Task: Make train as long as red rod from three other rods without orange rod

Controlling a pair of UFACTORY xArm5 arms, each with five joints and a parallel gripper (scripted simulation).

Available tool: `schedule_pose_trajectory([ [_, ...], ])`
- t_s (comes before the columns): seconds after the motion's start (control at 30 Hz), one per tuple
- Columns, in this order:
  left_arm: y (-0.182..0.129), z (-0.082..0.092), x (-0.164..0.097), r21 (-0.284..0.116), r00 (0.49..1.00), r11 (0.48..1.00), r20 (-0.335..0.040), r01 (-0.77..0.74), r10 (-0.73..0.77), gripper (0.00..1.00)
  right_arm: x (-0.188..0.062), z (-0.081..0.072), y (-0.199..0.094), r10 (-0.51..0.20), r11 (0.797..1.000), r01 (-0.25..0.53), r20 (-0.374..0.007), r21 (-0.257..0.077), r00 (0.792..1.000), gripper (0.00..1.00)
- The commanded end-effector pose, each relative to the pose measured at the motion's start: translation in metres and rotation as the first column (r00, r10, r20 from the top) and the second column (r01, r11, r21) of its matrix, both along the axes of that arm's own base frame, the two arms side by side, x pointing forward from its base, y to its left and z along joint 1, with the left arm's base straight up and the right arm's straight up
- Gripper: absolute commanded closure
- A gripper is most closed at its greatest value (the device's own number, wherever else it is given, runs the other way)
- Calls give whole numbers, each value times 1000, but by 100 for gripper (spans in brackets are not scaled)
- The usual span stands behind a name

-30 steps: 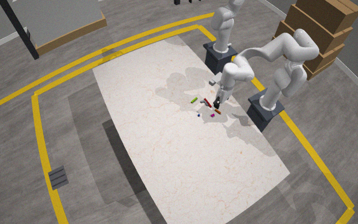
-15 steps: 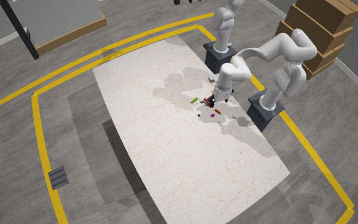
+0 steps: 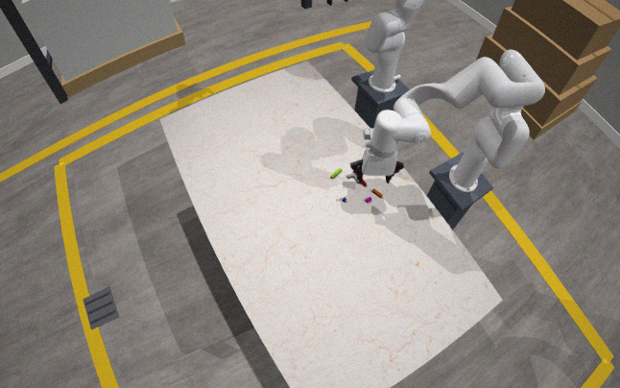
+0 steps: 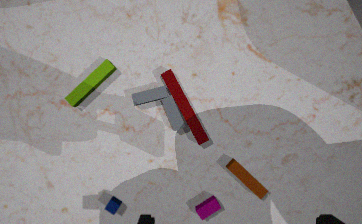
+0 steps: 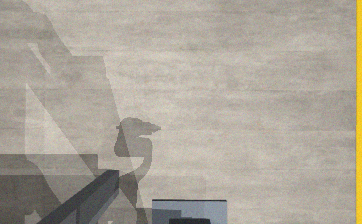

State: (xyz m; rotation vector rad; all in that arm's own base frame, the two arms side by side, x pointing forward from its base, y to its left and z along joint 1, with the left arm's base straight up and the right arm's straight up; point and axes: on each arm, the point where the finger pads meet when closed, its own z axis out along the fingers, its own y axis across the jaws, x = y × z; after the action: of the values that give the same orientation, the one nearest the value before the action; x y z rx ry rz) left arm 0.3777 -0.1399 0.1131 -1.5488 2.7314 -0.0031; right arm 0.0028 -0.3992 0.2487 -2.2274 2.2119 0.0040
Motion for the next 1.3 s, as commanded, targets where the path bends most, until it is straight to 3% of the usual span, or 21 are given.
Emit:
schedule_pose_trajectory([
  [0.0, -3, 0, 7, 0, 986, 986, 1, 166, -166, 0, 0, 1, -1, 0, 1000, 0, 0, -4, 1000, 0],
  [0.23, -6, -1, 14, 1, 942, 942, 1, 336, -336, 0, 0, 1, -1, 0, 1000, 0, 0, -4, 1000, 0],
  [0.47, -8, -2, 22, 2, 863, 863, 1, 505, -505, 0, 0, 1, -1, 0, 1000, 0, 0, -4, 1000, 0],
  [0.53, -8, -2, 22, 2, 863, 863, 1, 505, -505, 0, 0, 1, -1, 0, 1000, 0, 0, -4, 1000, 0],
  [0.57, -10, -3, 25, 2, 821, 821, 1, 571, -571, 0, 0, 1, -1, 0, 1000, 0, 0, -4, 1000, 0],
  [0.77, -12, -4, 30, 2, 728, 728, 1, 685, -685, 0, 0, 1, -1, 0, 1000, 0, 0, -4, 1000, 0],
  [1.03, -15, -6, 39, 3, 566, 566, 1, 824, -824, 0, 0, 1, -1, 0, 1000, 0, 0, -4, 1000, 0],
  [1.1, -15, -6, 39, 3, 566, 566, 1, 824, -824, 0, 0, 1, -1, 0, 1000, 0, 0, -4, 1000, 0],
  [1.13, -16, -7, 42, 3, 500, 500, 1, 866, -866, 0, 0, 1, -1, 0, 1000, 0, 0, -4, 1000, 0],
  [1.27, -18, -8, 45, 4, 416, 416, 0, 909, -909, 0, 0, 1, -1, 0, 1000, 0, 0, -4, 1000, 0],
])
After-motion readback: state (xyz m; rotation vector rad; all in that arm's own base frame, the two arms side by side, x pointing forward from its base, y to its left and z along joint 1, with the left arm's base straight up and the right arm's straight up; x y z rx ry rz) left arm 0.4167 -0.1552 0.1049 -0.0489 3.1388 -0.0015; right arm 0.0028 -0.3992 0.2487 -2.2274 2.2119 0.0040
